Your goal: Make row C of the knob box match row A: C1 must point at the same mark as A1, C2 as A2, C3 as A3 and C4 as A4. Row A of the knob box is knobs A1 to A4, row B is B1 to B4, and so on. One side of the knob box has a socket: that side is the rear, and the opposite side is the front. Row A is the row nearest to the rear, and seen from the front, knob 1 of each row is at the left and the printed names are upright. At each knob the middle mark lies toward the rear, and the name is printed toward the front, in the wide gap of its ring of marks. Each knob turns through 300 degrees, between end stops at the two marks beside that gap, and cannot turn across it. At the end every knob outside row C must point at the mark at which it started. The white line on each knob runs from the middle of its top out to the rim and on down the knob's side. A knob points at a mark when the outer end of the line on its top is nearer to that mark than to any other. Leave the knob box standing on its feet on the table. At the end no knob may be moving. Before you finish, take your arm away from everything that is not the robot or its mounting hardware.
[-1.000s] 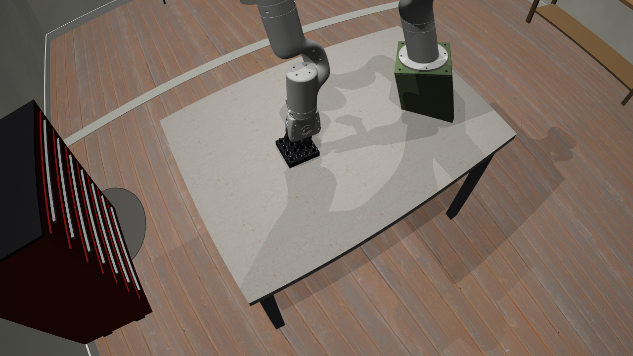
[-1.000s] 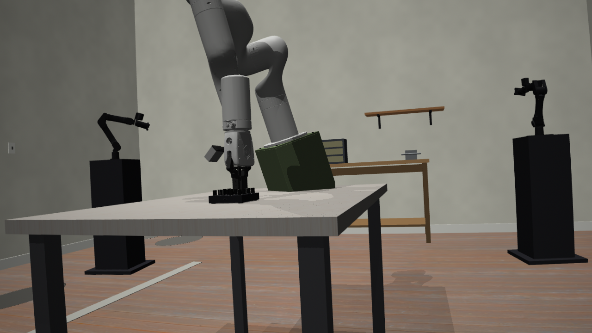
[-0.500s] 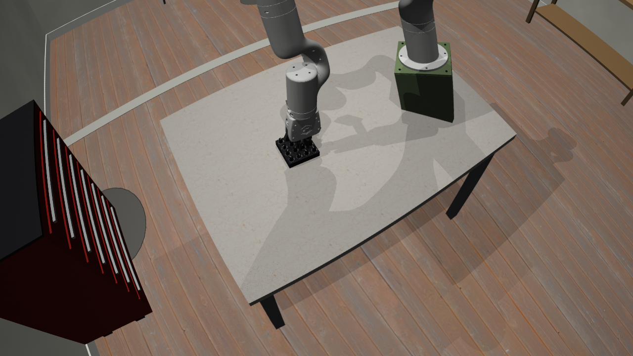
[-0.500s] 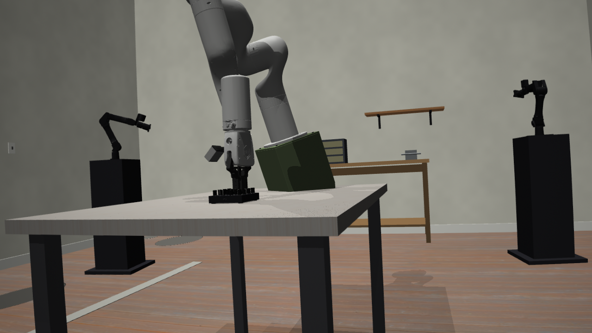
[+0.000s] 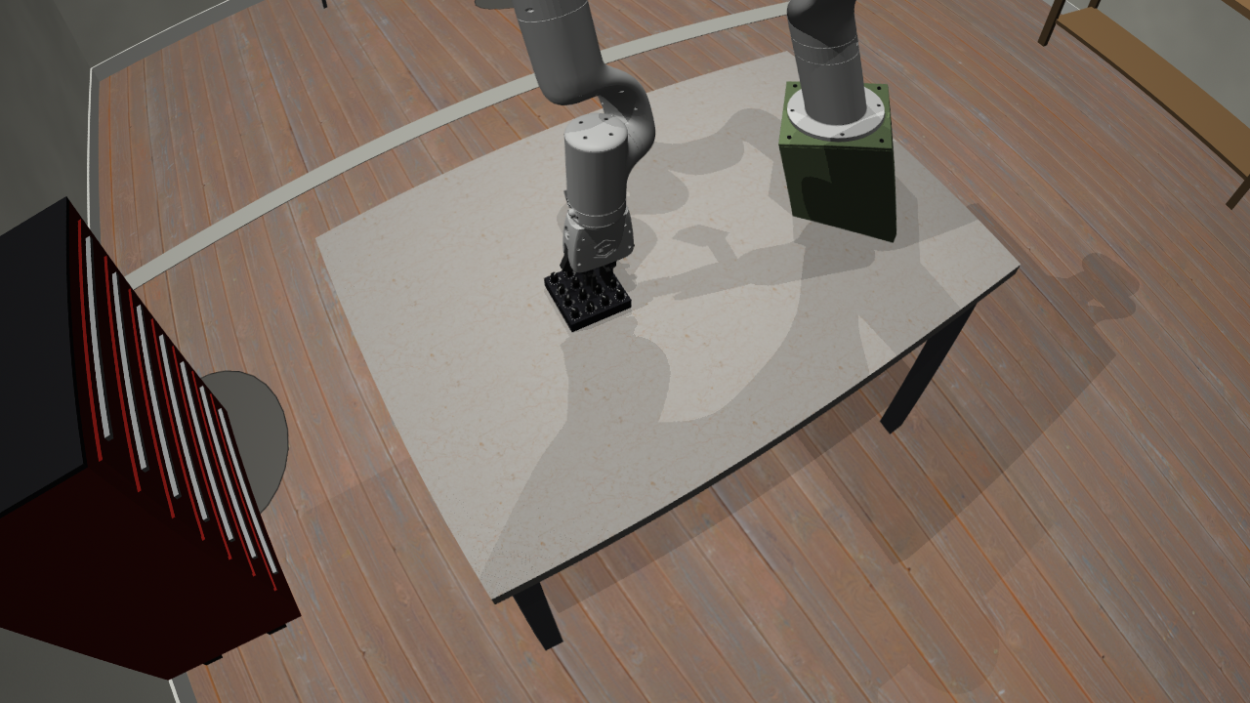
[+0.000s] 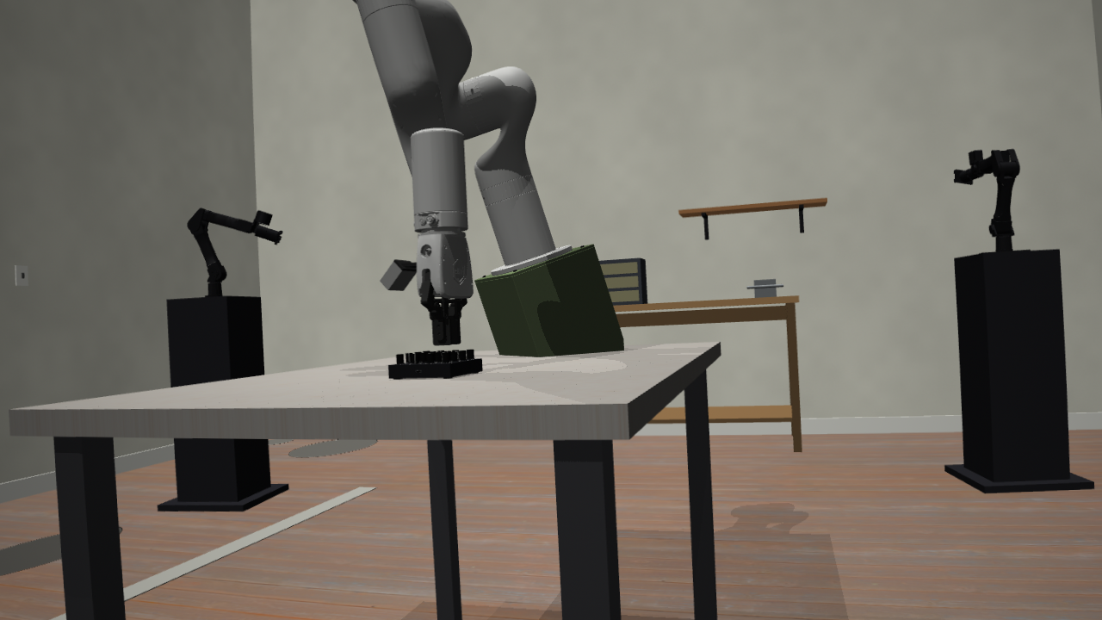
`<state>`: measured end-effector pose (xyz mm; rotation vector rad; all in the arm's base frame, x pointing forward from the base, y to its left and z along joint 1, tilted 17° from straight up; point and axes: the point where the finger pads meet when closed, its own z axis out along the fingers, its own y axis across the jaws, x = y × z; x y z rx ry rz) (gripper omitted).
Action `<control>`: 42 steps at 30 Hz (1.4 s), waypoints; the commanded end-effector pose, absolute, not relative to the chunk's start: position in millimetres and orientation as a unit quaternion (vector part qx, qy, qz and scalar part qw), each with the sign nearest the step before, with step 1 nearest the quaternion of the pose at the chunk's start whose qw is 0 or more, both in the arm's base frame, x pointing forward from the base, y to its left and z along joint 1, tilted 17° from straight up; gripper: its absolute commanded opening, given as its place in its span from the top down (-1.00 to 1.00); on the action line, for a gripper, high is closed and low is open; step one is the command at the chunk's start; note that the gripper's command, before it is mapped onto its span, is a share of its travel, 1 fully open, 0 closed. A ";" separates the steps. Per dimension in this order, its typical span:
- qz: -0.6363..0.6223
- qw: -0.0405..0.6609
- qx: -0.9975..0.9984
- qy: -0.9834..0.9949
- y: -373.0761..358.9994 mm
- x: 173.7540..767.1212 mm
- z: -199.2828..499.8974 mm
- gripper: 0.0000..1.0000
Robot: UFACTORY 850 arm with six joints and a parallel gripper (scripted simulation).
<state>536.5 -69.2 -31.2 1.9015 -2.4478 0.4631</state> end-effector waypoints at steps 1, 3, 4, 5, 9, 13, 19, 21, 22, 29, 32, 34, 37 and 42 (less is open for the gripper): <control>0.148 0.004 0.607 -0.781 -66.5 535.4 -19.9 0.61; 0.148 0.004 0.607 -0.781 -65.6 534.8 -16.5 0.61; 0.148 0.004 0.607 -0.781 -65.3 534.6 -15.3 0.61; 0.148 0.004 0.607 -0.781 -65.1 534.4 -14.4 0.61; 0.148 0.004 0.607 -0.781 -64.8 534.2 -13.3 0.61; 0.148 0.004 0.607 -0.781 -64.8 534.2 -13.3 0.61; 0.148 0.004 0.607 -0.781 -64.8 534.2 -13.3 0.61; 0.148 0.004 0.607 -0.781 -64.8 534.2 -13.3 0.61; 0.148 0.004 0.607 -0.780 -64.8 534.2 -13.3 0.61; 0.148 0.009 0.634 -0.759 -64.7 534.0 -12.5 0.61; 0.147 0.017 0.675 -0.722 -64.4 533.8 -11.3 0.61; 0.146 0.023 0.701 -0.697 -64.2 533.6 -10.5 0.61; 0.145 0.029 0.732 -0.665 -63.9 533.4 -9.5 0.61; 0.143 0.040 0.781 -0.607 -63.5 533.0 -7.8 0.61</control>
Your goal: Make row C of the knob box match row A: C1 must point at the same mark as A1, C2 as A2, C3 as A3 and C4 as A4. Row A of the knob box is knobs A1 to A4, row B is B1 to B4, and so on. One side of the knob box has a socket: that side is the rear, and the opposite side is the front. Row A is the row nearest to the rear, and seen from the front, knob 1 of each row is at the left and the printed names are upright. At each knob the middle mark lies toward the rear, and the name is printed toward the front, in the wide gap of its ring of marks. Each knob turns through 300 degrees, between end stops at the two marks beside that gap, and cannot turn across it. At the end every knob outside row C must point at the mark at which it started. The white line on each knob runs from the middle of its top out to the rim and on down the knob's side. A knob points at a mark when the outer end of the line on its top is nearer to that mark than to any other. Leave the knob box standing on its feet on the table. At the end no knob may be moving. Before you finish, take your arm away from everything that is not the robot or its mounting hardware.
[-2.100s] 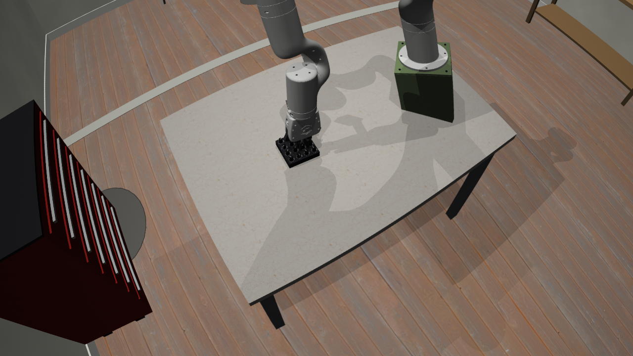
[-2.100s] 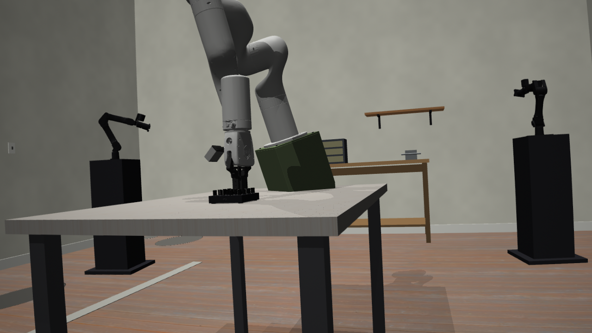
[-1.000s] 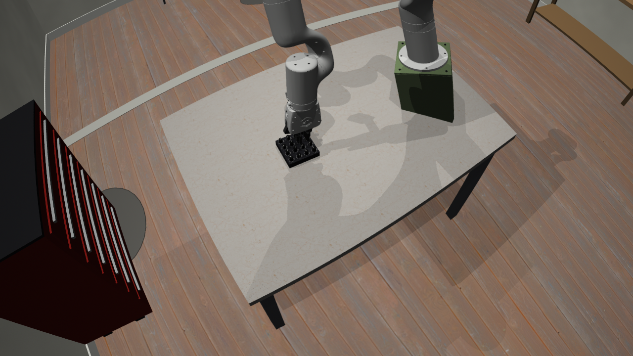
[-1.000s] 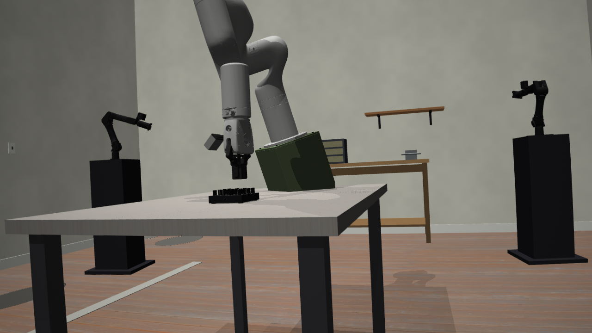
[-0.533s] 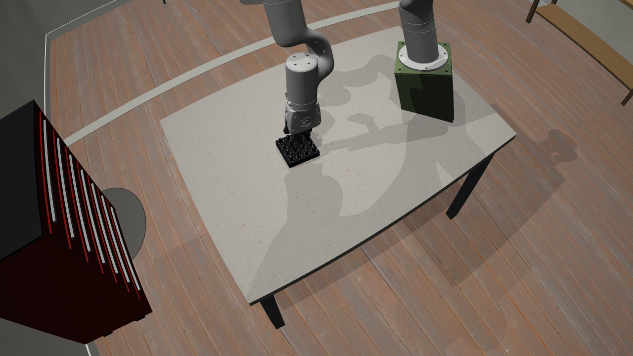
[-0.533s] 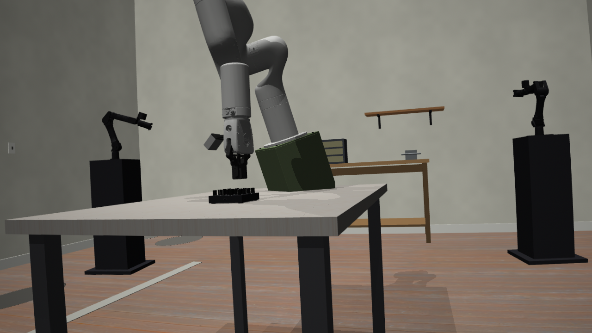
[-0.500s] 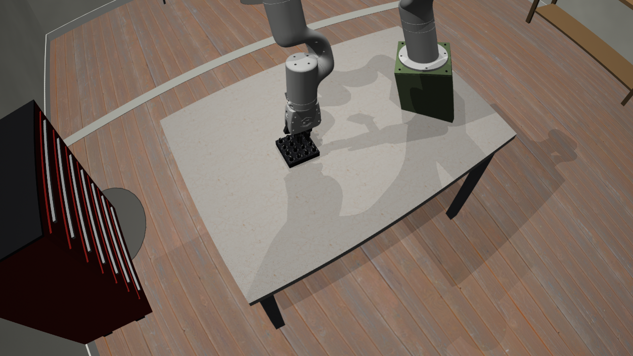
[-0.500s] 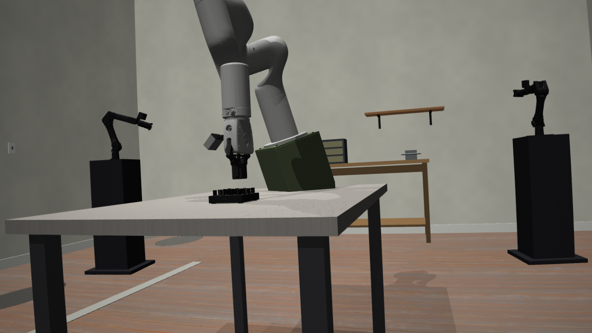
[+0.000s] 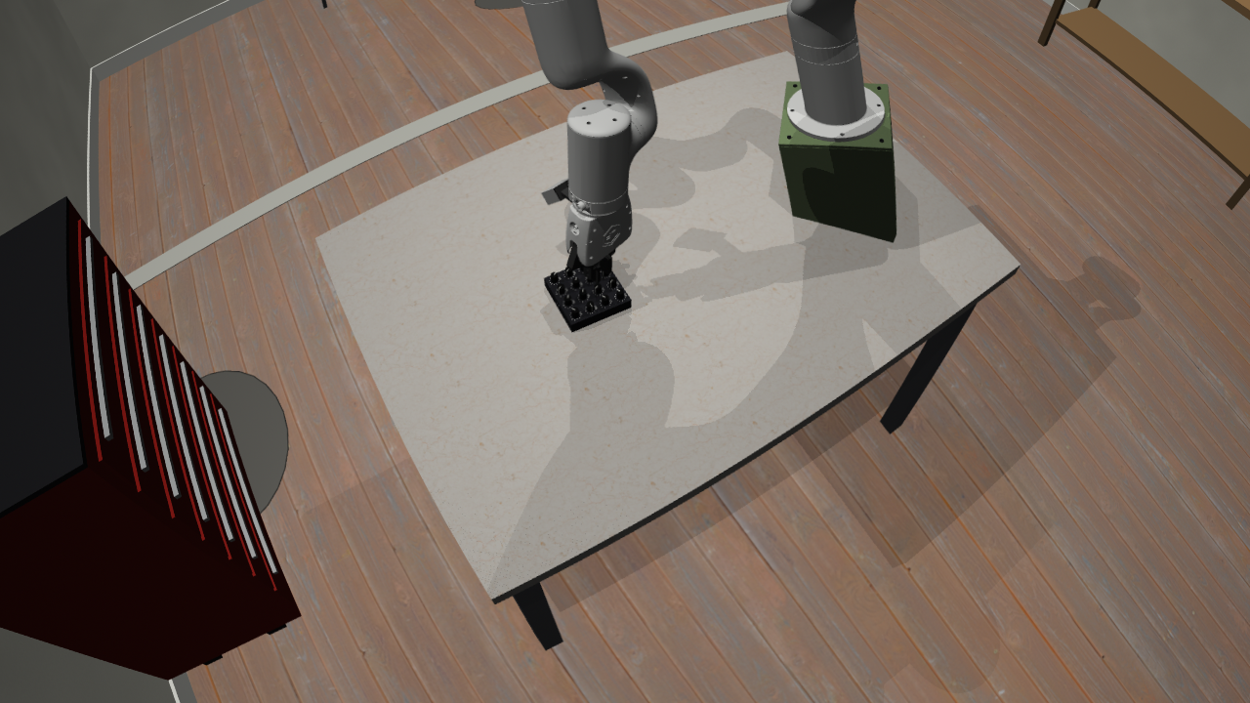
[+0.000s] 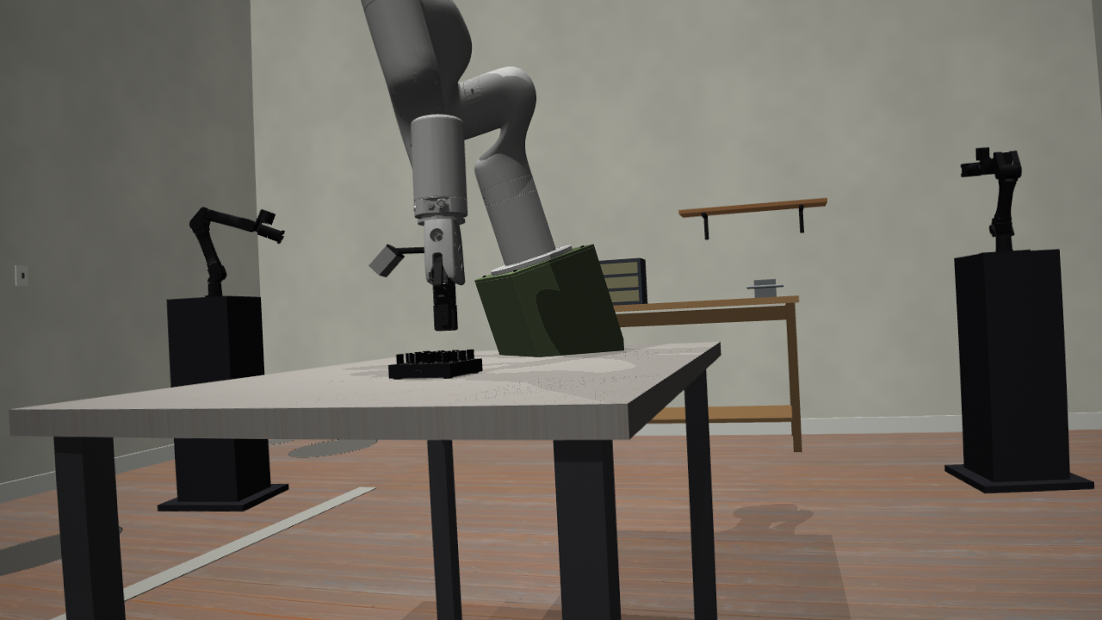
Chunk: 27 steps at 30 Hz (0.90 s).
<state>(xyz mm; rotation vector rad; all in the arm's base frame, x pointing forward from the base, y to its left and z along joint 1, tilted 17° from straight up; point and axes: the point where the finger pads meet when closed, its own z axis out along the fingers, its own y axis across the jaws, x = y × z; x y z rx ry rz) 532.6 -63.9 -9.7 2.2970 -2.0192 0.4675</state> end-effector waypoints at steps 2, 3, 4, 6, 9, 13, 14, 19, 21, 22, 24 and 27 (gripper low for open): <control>0.141 0.045 0.799 -0.583 -63.4 532.8 -7.1 0.61; 0.141 0.045 0.799 -0.583 -63.4 532.8 -7.1 0.61; 0.141 0.045 0.799 -0.583 -63.4 532.8 -7.1 0.61; 0.139 0.052 0.830 -0.537 -63.1 532.5 -5.9 0.61; 0.136 0.058 0.850 -0.505 -62.9 532.3 -5.1 0.61; 0.133 0.066 0.879 -0.454 -62.5 532.0 -3.8 0.61; 0.132 0.068 0.885 -0.441 -62.4 531.9 -3.4 0.61; 0.127 0.077 0.915 -0.375 -62.0 531.5 -1.8 0.61; 0.127 0.077 0.915 -0.375 -62.0 531.5 -1.8 0.61; 0.124 0.082 0.928 -0.341 -61.8 531.3 -1.0 0.61; 0.121 0.085 0.937 -0.316 -61.7 531.2 -0.5 0.61; 0.118 0.090 0.950 -0.277 -61.5 530.9 0.4 0.61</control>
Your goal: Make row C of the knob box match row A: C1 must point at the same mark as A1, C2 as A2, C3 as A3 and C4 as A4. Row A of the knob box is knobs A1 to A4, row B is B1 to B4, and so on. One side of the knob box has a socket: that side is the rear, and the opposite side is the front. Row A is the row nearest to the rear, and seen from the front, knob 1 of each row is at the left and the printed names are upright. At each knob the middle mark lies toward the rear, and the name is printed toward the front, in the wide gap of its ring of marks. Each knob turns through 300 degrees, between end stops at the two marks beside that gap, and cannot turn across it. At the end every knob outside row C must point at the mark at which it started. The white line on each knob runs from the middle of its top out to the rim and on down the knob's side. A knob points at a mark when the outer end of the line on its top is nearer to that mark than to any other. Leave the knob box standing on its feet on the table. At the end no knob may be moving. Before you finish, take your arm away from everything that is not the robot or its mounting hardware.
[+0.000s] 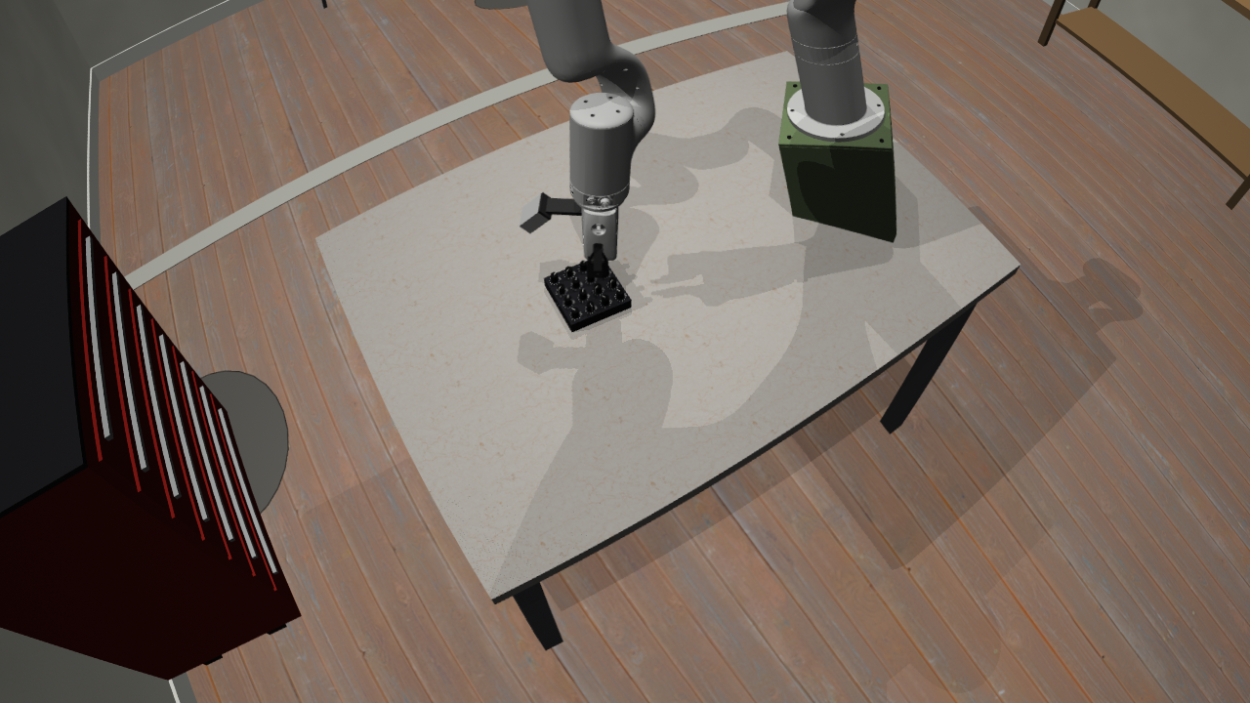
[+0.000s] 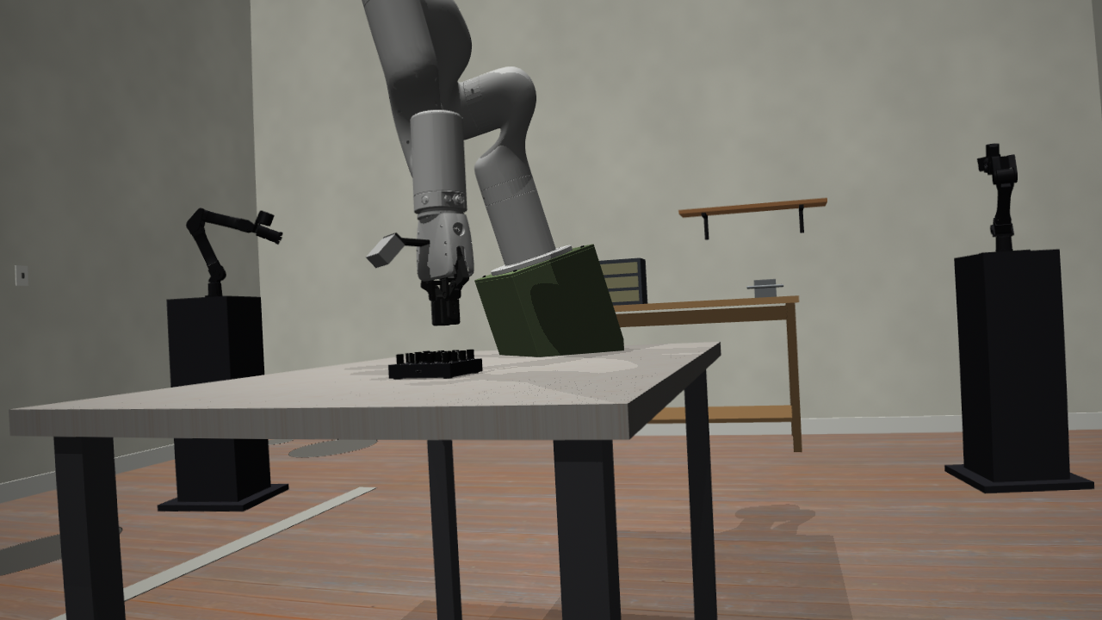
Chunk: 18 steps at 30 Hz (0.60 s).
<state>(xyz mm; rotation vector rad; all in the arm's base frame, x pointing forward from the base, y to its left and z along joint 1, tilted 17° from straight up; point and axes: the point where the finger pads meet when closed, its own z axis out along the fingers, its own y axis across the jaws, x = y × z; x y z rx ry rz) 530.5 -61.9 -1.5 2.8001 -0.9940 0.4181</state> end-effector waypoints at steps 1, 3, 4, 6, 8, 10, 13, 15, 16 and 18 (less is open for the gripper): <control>0.117 0.092 0.953 -0.263 -61.4 530.9 0.8 0.61; 0.114 0.095 0.961 -0.235 -61.2 530.7 1.4 0.61; 0.112 0.097 0.964 -0.222 -61.1 530.6 1.7 0.61; 0.110 0.100 0.970 -0.194 -61.0 530.5 2.3 0.61; 0.107 0.103 0.975 -0.166 -60.8 530.3 2.9 0.61; 0.105 0.104 0.977 -0.152 -60.7 530.2 3.2 0.61; 0.102 0.108 0.982 -0.119 -60.5 530.0 4.0 0.61; 0.099 0.110 0.984 -0.097 -60.4 529.9 4.4 0.61; 0.099 0.111 0.985 -0.090 -60.4 529.8 4.6 0.61; 0.098 0.111 0.985 -0.083 -60.3 529.8 4.7 0.61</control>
